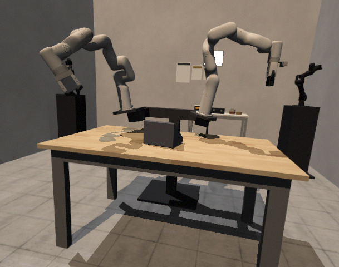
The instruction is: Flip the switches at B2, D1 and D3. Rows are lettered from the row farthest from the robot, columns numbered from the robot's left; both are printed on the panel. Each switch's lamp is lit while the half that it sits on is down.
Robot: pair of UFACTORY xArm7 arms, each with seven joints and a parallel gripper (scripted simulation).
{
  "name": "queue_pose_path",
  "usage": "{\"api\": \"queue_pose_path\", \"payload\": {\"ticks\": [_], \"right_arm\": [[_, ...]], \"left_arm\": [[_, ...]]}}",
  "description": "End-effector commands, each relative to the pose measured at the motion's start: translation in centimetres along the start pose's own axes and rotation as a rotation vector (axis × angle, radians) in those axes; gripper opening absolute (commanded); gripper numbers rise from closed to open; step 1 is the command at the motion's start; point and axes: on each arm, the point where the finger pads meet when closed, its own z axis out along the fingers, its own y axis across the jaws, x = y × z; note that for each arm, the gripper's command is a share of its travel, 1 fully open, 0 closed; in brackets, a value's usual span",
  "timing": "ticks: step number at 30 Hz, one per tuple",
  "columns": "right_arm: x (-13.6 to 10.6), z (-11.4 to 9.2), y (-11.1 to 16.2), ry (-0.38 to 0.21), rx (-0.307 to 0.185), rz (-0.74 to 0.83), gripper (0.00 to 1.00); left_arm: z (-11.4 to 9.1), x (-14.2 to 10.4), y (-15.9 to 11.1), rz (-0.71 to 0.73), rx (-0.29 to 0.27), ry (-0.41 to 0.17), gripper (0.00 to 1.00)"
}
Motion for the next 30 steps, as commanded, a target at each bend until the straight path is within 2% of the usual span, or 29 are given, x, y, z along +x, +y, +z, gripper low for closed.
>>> {"api": "queue_pose_path", "payload": {"ticks": [1, 11, 13, 28, 30], "right_arm": [[-0.5, -1.5, -1.1, 0.008, -0.044, 0.061, 0.0], [-2.3, -4.0, -3.6, 0.029, -0.123, 0.204, 0.0], [-2.3, -4.0, -3.6, 0.029, -0.123, 0.204, 0.0], [-5.6, -6.9, -7.7, 0.101, -0.238, 0.439, 0.0], [-5.6, -6.9, -7.7, 0.101, -0.238, 0.439, 0.0]], "left_arm": [[-0.2, 0.1, 0.0, 0.0, 0.0, 0.006, 1.0], [-0.2, 0.1, 0.0, 0.0, 0.0, 0.006, 1.0], [-0.2, 0.1, 0.0, 0.0, 0.0, 0.006, 1.0], [-0.2, 0.1, 0.0, 0.0, 0.0, 0.006, 1.0], [-0.2, 0.1, 0.0, 0.0, 0.0, 0.006, 1.0]]}}
